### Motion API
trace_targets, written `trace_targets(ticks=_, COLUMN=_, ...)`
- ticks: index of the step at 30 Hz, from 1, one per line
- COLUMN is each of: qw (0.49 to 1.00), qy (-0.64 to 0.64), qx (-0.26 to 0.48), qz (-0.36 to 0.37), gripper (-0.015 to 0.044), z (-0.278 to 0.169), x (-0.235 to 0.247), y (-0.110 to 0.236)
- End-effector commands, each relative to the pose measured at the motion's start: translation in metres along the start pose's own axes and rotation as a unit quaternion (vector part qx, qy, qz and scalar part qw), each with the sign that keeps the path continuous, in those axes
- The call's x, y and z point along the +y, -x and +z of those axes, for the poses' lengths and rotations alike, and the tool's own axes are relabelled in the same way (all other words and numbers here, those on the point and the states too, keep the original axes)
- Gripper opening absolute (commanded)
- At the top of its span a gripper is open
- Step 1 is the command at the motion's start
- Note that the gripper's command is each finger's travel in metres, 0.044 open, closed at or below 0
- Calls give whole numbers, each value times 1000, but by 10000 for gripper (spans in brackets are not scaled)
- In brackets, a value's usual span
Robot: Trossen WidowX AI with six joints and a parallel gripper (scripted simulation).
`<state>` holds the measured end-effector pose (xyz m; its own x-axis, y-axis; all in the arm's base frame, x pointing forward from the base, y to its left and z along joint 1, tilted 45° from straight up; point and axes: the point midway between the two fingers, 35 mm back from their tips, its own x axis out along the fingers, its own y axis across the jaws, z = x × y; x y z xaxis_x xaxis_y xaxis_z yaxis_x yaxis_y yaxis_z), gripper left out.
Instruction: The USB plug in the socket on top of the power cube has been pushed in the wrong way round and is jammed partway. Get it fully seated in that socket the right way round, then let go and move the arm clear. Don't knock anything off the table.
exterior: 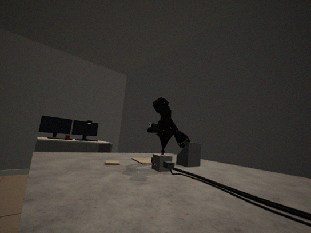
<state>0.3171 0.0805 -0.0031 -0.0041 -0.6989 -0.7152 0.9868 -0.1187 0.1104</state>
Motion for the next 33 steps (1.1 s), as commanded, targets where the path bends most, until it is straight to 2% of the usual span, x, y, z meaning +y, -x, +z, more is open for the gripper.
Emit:
trace_targets(ticks=1, qw=1000, qy=-4, qx=3, qz=2, gripper=0, z=-1, x=1, y=5)
trace_targets(ticks=33, qw=1000, qy=11, qx=2, qz=1, gripper=0, z=-1, x=1, y=20)
